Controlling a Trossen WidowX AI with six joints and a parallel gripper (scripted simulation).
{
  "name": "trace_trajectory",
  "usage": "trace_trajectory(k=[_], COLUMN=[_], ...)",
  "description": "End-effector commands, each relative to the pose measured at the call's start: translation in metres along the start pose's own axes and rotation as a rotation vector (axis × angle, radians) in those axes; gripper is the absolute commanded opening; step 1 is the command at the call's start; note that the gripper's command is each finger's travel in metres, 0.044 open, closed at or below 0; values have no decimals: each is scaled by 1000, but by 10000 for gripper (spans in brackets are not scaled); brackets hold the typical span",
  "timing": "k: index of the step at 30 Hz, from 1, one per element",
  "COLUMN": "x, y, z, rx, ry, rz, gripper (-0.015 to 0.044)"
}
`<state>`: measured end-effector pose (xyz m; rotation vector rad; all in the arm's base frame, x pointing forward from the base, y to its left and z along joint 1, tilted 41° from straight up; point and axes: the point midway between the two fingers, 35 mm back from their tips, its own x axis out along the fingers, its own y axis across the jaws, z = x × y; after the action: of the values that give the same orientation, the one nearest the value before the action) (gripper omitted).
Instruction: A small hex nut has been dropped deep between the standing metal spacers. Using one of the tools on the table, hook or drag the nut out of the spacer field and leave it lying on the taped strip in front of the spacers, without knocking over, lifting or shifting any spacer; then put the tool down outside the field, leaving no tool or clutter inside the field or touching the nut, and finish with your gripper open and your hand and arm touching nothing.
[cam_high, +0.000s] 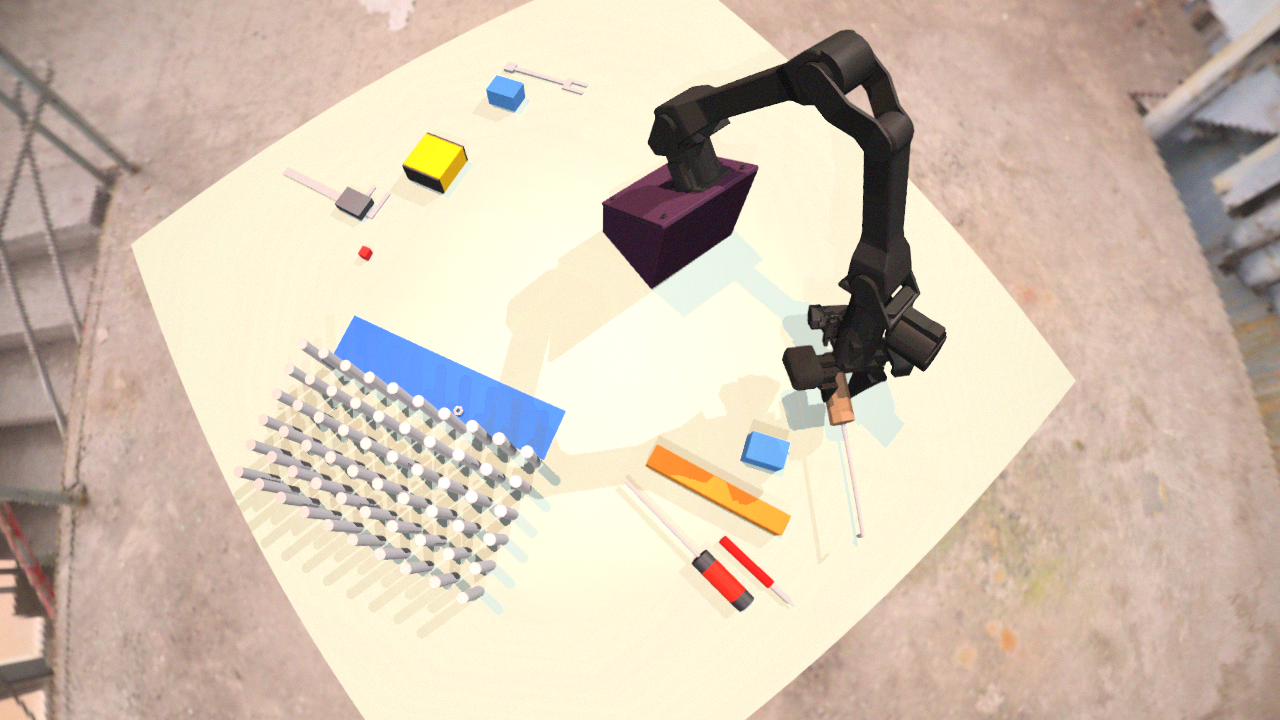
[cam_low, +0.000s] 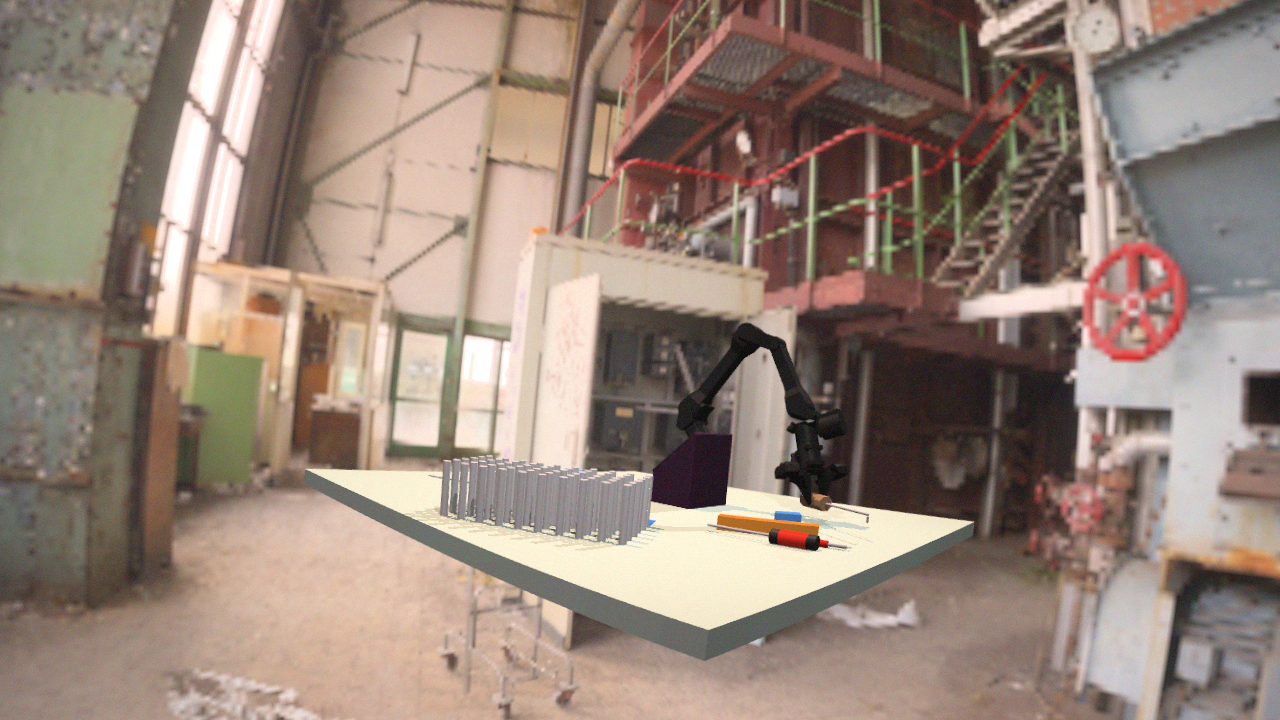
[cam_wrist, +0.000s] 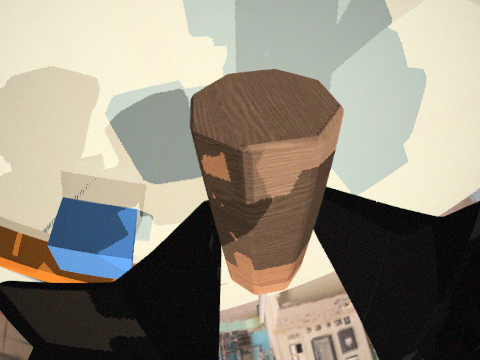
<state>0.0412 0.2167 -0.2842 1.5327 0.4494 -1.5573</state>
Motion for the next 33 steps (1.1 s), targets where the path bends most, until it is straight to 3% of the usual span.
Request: trace_trajectory(k=[1,33], x=[6,31], y=[1,6], z=[5,22], rx=[4,4], ry=[-5,-6], rz=[2,3], gripper=[0,0])
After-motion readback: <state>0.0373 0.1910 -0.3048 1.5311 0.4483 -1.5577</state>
